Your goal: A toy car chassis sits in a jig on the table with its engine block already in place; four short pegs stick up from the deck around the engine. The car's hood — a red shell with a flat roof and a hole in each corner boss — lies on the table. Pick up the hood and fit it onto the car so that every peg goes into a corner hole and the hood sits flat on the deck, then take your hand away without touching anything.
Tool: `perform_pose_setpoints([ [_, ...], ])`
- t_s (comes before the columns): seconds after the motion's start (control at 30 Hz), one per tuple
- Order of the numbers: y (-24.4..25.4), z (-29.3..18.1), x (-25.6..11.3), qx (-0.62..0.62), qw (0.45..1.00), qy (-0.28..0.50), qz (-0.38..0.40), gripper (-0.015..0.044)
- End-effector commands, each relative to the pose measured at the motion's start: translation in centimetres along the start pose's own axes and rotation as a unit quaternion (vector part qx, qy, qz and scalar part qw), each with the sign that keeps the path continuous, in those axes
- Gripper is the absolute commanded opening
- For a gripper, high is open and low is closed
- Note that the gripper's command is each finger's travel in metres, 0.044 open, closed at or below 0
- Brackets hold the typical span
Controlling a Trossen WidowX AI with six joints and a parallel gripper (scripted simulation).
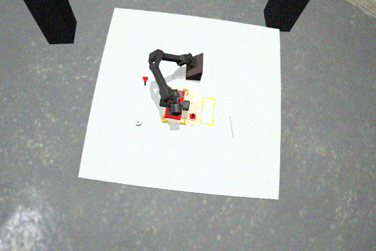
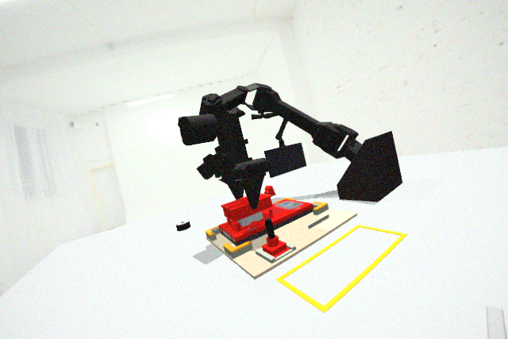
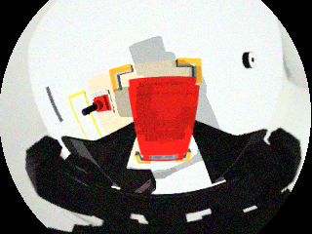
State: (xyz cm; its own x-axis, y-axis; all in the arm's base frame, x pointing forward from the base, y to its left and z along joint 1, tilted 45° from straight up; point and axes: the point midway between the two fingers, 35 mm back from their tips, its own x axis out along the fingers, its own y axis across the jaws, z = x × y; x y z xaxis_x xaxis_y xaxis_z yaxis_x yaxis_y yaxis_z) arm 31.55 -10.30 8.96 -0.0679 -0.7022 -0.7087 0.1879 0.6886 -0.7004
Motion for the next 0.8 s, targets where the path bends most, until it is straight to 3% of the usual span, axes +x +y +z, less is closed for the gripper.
perform_pose_setpoints([
  [0.0, -0.07, 0.04, -0.03, -0.002, 1.0, -0.002, -0.002, 0.0],
  [0.77, -0.07, 0.05, 0.53, -0.002, 1.0, -0.002, -0.001, 0.0],
])
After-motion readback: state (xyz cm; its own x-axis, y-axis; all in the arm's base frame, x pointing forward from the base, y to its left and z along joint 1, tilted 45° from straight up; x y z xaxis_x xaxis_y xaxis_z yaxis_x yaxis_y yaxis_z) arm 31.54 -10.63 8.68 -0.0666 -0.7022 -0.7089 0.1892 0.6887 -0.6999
